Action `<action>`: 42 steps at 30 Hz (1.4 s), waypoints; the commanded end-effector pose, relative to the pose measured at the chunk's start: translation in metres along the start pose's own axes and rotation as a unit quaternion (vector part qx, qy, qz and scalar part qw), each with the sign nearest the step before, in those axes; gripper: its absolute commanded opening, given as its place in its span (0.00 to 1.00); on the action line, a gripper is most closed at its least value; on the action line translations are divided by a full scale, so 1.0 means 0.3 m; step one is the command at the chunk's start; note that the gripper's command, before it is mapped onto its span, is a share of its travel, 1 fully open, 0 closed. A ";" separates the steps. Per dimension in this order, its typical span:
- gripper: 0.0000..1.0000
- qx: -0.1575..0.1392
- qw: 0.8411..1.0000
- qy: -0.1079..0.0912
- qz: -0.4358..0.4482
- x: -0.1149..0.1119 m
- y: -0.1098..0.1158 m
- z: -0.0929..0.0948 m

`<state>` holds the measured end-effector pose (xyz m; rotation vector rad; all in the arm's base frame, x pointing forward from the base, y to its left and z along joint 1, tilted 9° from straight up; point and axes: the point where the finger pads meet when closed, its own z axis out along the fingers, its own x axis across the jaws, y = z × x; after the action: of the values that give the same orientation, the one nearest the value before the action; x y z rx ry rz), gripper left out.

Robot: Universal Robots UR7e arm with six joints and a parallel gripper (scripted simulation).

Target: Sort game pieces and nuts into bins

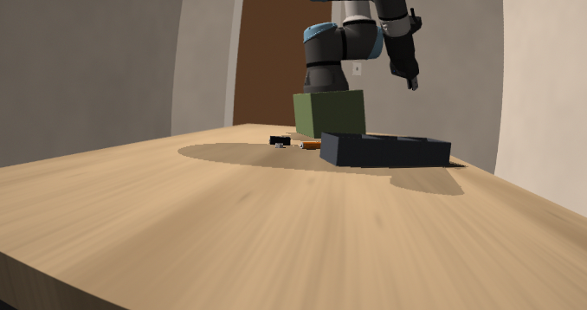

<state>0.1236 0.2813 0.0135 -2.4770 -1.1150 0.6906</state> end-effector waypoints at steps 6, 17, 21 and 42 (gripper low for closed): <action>0.31 -0.044 0.996 0.031 -0.076 0.016 0.114 -0.089; 0.31 -0.093 0.984 0.050 -0.144 0.019 0.227 -0.180; 0.31 -0.120 0.976 0.056 -0.175 0.015 0.284 -0.228; 0.31 -0.229 0.929 0.051 -0.285 -0.038 0.511 -0.435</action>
<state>0.2647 0.1793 0.0432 -2.3104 -1.9237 0.1764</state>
